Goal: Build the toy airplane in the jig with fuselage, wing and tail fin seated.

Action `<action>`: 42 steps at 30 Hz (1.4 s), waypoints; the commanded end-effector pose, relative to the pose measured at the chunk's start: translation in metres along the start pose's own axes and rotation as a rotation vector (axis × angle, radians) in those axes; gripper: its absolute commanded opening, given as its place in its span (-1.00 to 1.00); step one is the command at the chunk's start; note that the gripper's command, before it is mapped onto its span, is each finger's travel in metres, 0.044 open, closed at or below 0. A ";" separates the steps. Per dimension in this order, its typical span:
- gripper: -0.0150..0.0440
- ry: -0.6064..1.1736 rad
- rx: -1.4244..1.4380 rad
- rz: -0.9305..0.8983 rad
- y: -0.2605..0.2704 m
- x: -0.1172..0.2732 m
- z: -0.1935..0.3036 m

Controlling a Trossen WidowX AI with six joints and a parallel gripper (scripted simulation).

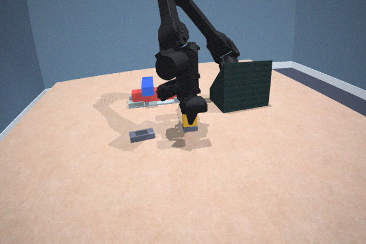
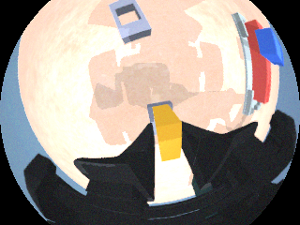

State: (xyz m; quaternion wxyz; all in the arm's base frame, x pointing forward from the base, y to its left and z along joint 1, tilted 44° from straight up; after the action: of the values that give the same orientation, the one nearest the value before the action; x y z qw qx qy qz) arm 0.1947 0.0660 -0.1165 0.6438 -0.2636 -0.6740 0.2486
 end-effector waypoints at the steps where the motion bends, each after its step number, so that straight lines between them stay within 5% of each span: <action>1: -0.31 -0.001 0.008 0.006 -0.001 -0.001 0.001; 7: -0.49 -0.001 0.008 0.006 -0.001 -0.001 0.001; 42: -0.49 -0.026 0.008 -0.025 0.010 0.085 -0.009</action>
State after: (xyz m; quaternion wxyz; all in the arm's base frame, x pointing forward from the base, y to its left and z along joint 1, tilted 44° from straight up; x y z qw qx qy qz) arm 0.1997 0.1207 -0.0695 0.6392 -0.2495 -0.6813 0.2548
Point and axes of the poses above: the point midway between the two fingers, 35 mm back from their tips, its own x axis back along the fingers, its own y axis across the jaws, z = x × y, the point moved 1 cm from there along x, back along the fingers, and after that the axes turned 3 degrees about x, right-handed, at the moved point
